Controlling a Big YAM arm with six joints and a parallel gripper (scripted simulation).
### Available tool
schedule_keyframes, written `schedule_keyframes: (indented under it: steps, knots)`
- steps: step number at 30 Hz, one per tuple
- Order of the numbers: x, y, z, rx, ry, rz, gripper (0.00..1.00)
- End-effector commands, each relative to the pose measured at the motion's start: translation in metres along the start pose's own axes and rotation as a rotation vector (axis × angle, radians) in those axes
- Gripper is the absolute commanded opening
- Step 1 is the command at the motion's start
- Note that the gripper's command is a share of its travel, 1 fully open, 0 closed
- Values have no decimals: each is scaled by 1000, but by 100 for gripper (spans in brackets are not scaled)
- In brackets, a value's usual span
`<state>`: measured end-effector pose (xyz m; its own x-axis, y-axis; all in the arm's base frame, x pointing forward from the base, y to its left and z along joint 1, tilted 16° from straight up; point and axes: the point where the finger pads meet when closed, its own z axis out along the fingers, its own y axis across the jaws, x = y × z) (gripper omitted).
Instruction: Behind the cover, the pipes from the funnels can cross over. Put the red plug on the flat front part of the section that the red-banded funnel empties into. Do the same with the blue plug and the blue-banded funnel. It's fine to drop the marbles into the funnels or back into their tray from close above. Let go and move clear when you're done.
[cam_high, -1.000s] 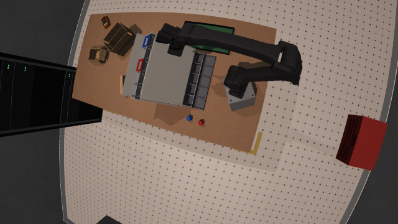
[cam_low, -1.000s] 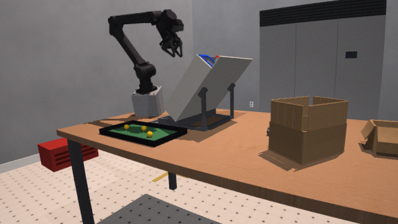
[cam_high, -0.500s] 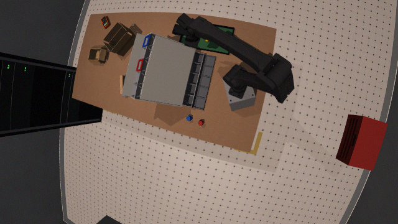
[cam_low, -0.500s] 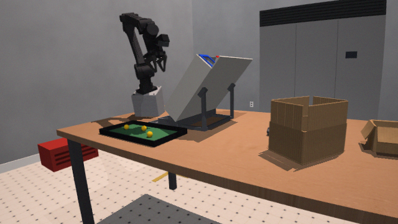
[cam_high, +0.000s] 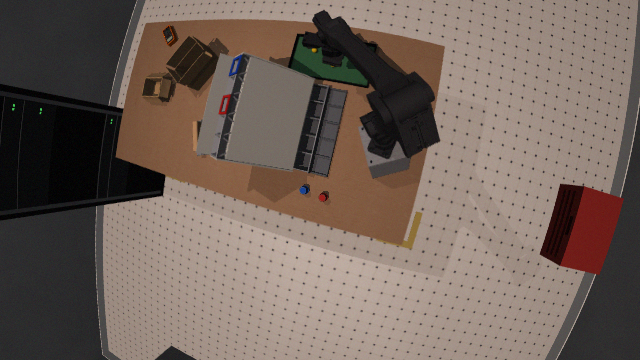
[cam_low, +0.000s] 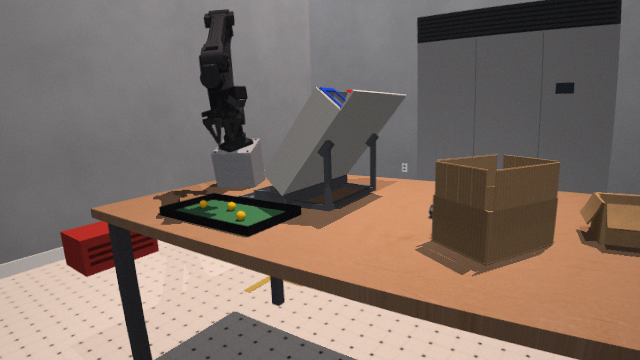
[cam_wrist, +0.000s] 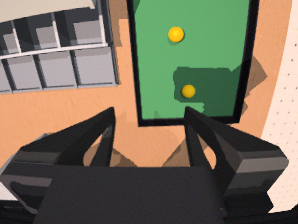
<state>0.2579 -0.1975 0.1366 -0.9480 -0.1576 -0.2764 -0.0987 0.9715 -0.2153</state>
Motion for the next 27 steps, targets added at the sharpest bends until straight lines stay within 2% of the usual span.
schedule_keyframes:
  steps: [1, 6, 11, 14, 22, 25, 27]
  knots:
    - [-3, -41, 1, 50, -3, -51, 56]
    - [20, -64, 22, 50, 57, -50, 56]
    - [35, -79, 36, 49, 97, -50, 56]
    - [35, -82, 34, 57, 94, -51, 56]
    - [49, -86, 49, 40, 132, -49, 56]
    - [45, -90, 40, 65, 117, -54, 56]
    - [44, -90, 41, 62, 119, -55, 56]
